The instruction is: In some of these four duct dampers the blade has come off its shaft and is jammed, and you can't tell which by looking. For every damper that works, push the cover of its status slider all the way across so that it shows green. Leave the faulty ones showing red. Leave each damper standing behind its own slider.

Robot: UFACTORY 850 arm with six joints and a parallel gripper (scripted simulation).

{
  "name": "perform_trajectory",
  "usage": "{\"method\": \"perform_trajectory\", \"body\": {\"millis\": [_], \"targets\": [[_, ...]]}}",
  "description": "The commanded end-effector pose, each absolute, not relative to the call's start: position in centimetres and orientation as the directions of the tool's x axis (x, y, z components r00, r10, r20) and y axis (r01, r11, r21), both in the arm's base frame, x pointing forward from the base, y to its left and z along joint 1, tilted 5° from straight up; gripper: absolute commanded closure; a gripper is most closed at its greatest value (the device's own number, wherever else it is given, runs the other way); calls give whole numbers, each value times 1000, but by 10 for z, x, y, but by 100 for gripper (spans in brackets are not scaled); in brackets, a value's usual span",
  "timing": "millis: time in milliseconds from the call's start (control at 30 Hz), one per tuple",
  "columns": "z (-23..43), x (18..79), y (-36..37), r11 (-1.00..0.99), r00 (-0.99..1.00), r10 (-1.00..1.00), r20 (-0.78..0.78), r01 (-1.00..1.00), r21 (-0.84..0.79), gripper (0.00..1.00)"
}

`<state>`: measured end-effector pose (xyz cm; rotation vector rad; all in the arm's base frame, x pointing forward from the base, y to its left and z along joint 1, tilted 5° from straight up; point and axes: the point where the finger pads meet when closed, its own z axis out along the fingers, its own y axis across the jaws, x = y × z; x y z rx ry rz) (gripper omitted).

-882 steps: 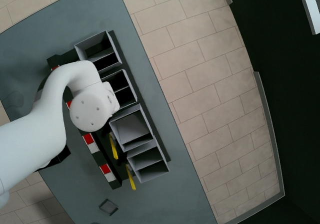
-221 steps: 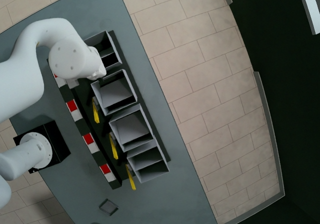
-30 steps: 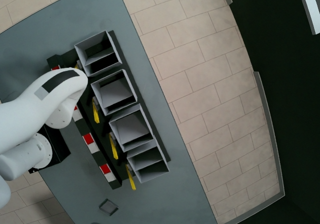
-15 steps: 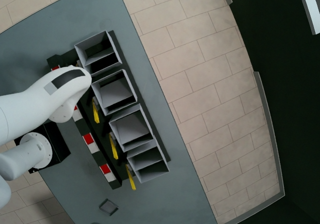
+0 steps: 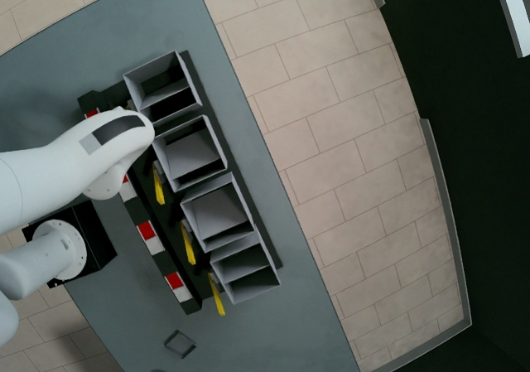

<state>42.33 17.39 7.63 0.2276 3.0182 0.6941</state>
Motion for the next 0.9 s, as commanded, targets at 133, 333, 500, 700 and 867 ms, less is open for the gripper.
{"method": "perform_trajectory", "body": {"millis": [133, 333, 500, 700, 867], "targets": [[76, 424, 174, 889, -989, 151, -4, 134, 438, 61], [76, 424, 174, 889, -989, 151, -4, 134, 438, 61], [76, 424, 174, 889, -989, 151, -4, 134, 438, 81], [76, 424, 174, 889, -989, 151, -4, 134, 438, 81], [76, 424, 174, 889, -989, 151, -4, 134, 438, 81]]}}
